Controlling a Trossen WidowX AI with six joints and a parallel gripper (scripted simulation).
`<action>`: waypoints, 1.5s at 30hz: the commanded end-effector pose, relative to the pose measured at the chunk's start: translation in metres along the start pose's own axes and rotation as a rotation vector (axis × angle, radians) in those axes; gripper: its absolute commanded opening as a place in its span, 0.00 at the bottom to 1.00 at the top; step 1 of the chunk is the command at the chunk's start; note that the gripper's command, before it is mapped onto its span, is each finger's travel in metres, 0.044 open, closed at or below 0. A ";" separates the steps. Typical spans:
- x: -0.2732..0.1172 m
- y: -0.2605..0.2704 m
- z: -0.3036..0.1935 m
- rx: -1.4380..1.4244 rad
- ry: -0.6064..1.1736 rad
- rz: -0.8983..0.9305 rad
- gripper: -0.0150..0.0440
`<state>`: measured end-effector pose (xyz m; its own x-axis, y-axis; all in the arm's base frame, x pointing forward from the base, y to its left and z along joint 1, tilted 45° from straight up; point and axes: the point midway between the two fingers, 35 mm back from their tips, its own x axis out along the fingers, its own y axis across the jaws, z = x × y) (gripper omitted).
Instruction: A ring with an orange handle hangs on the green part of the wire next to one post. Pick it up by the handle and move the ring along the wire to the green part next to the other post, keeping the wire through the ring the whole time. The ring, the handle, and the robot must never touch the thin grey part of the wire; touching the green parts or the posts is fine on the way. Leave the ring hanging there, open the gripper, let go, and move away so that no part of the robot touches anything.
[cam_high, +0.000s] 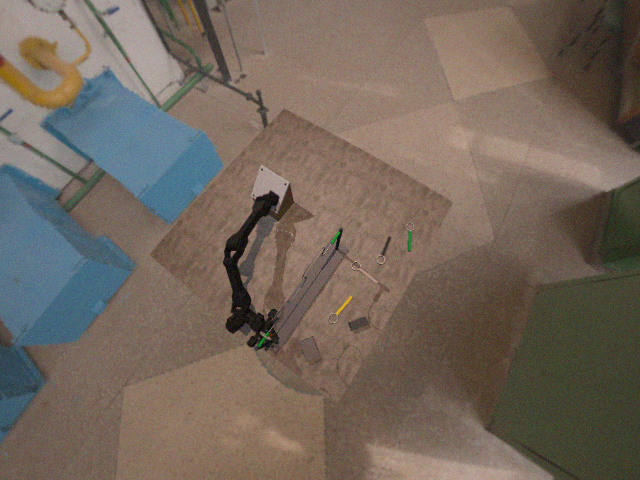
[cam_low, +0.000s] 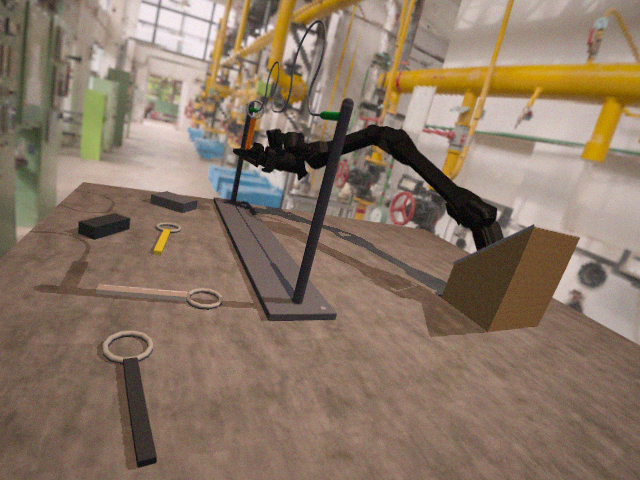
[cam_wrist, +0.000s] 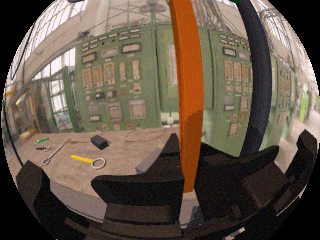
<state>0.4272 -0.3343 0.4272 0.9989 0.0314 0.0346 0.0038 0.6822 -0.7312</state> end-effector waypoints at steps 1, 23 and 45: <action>0.000 0.001 -0.003 0.009 0.005 0.001 0.00; -0.035 0.018 0.002 0.010 0.297 0.002 0.00; -0.061 0.044 0.012 0.071 0.528 0.020 0.00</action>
<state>0.3683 -0.3016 0.4085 0.9009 -0.3067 -0.3071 0.0044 0.7140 -0.7002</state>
